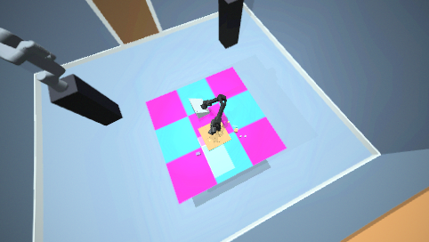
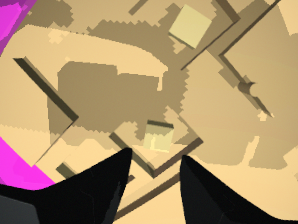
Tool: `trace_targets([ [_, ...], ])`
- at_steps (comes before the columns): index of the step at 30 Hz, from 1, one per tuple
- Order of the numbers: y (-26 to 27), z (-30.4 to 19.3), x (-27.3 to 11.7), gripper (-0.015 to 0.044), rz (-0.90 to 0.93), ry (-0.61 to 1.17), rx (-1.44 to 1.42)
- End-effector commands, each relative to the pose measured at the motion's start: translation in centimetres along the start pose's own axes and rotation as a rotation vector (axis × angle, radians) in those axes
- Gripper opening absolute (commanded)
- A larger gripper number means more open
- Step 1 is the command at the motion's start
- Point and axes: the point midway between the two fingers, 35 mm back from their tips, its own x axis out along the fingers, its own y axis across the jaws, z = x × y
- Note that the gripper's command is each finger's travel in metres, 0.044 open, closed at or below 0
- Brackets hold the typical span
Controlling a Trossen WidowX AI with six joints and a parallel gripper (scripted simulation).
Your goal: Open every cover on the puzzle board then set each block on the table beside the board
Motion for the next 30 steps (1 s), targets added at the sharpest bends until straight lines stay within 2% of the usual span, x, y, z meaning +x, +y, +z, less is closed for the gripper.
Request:
trace_targets([
  [1,0.0,0.0,0.1,0.0144,0.002,-0.004,0.005],
  [30,0.0,0.1,2.3,0.0144,0.003,-0.005,0.005],
])
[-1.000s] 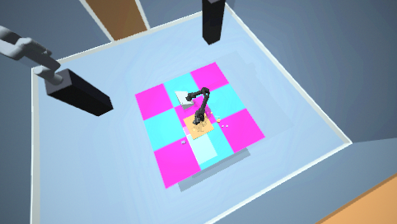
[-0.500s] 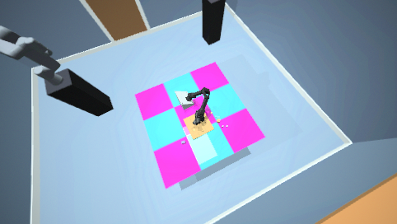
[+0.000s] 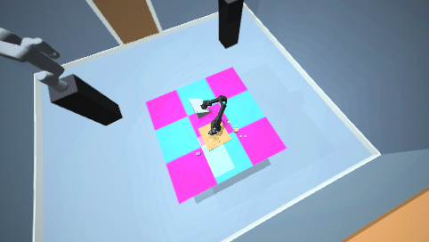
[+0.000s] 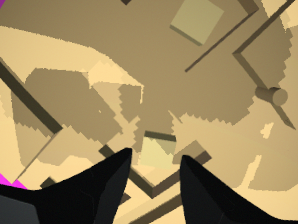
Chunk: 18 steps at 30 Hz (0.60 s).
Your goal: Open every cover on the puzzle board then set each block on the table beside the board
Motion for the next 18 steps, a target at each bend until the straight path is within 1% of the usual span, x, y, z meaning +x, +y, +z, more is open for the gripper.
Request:
trace_targets([
  [1,0.03,0.04,0.21,0.0144,0.002,-0.004,0.005],
  [13,0.04,0.05,1.16,0.0144,0.003,-0.004,0.005],
  [18,-0.03,0.05,0.93,0.011,-0.001,-0.001,-0.001],
])
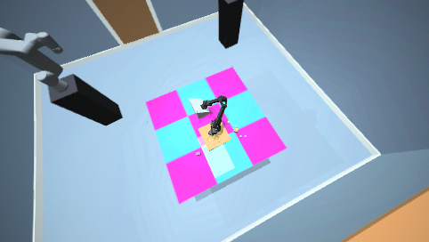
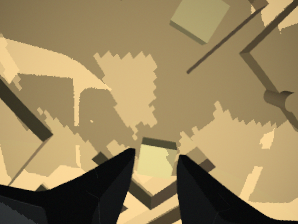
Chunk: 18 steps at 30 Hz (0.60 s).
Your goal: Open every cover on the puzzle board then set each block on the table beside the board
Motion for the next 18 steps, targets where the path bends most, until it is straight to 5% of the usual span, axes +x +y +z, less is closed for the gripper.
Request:
trace_targets([
  [1,0.0,0.0,0.0,0.0104,0.0,0.0,-0.001],
  [18,-0.1,0.0,-1.2,0.008,0.0,0.0,0.001],
])
